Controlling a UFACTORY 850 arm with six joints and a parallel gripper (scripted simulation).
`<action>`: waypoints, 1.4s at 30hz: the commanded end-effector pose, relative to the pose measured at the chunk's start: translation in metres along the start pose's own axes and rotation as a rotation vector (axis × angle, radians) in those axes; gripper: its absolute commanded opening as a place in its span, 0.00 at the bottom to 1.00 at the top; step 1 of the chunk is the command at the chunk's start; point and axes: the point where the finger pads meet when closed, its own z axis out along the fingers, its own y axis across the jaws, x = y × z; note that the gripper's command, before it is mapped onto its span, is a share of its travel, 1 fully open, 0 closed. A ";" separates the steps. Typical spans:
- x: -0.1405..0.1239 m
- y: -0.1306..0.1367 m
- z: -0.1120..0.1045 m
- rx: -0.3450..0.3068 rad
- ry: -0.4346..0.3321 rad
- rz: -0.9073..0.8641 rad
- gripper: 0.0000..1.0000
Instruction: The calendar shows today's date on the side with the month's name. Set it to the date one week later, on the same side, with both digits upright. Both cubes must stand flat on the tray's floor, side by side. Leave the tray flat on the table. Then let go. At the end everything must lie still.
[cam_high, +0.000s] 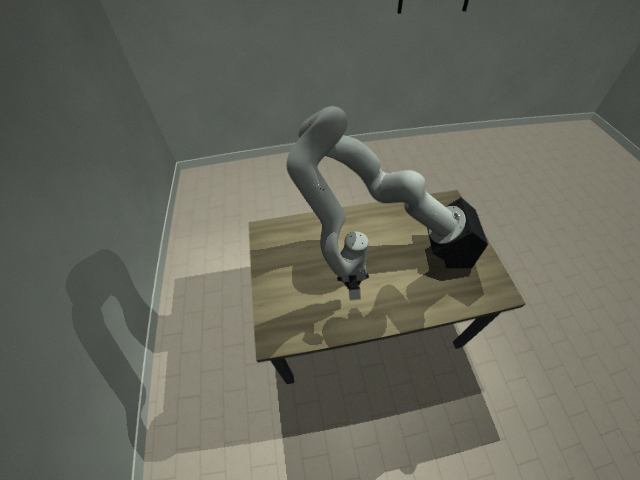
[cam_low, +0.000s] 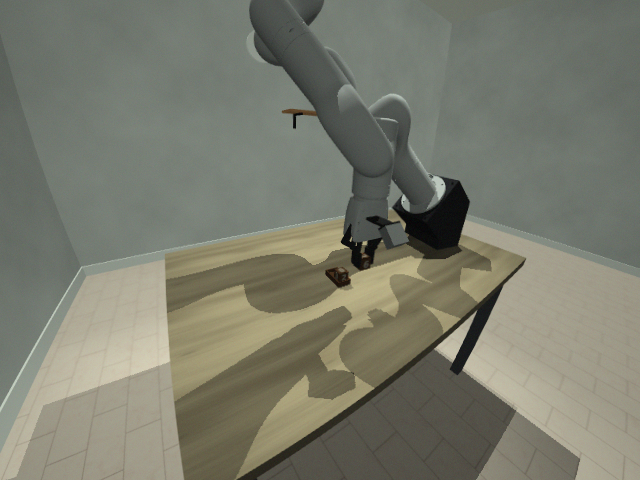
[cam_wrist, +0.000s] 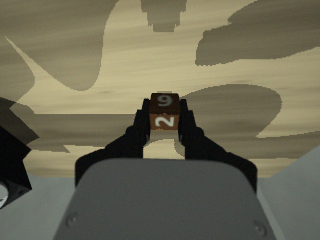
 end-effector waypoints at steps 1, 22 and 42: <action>-0.047 0.007 -0.002 0.004 0.003 0.005 0.29; -0.121 0.000 -0.010 -0.003 0.000 0.000 0.29; -0.121 0.000 0.022 -0.003 0.000 0.000 0.29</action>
